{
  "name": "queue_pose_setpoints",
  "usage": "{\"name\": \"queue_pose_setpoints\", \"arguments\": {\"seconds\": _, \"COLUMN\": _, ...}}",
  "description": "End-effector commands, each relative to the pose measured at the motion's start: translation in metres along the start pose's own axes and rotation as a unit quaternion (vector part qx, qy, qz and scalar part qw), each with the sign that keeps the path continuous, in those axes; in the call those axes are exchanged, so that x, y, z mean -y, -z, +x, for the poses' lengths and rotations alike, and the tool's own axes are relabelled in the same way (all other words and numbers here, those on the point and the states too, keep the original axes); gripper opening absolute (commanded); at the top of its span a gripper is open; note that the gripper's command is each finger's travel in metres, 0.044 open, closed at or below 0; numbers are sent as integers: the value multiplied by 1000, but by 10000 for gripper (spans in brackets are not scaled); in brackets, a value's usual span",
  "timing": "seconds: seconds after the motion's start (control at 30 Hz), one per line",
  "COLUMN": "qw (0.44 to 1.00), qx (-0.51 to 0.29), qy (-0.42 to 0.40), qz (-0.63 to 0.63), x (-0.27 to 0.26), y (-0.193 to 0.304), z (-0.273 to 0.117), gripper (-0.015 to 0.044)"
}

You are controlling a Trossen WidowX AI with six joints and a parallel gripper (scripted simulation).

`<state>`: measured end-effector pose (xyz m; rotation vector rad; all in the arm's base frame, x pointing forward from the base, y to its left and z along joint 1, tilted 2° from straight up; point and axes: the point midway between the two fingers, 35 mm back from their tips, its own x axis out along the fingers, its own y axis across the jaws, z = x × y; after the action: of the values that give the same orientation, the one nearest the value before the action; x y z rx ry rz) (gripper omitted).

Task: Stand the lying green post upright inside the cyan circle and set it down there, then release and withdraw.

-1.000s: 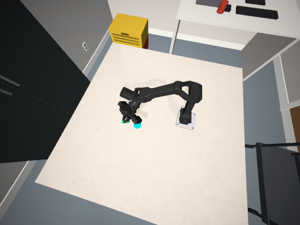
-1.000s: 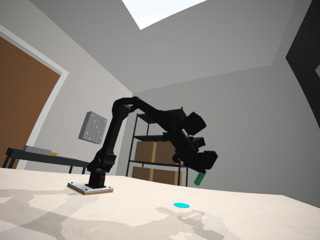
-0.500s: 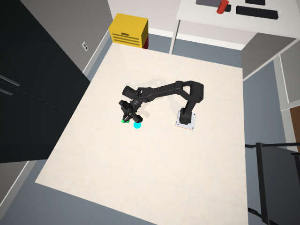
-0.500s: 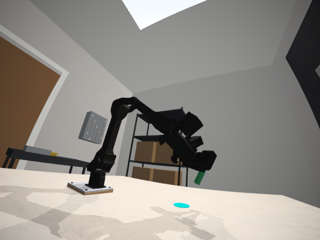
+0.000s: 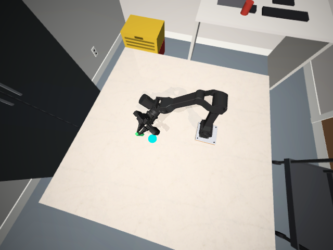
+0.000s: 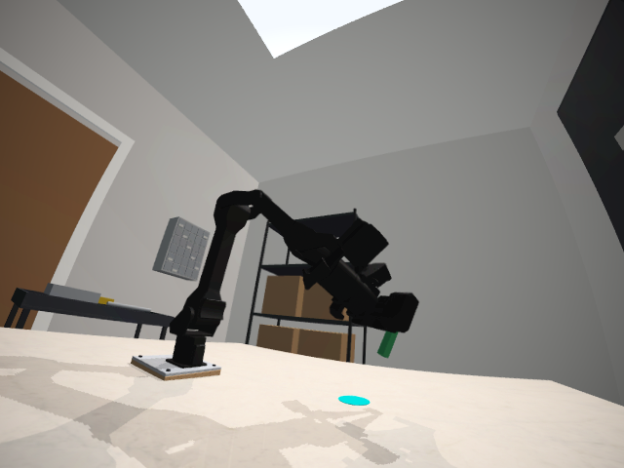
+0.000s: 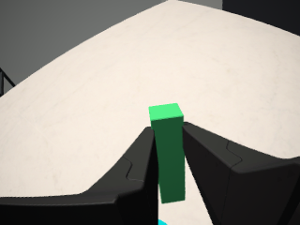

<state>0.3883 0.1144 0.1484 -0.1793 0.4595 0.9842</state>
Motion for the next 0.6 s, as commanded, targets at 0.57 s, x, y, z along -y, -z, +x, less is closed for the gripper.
{"name": "queue_pose_setpoints", "arguments": {"seconds": 0.57, "qw": 998, "qx": 59, "qy": -15, "qz": -11, "x": -7, "y": 3, "z": -13, "gripper": 23}}
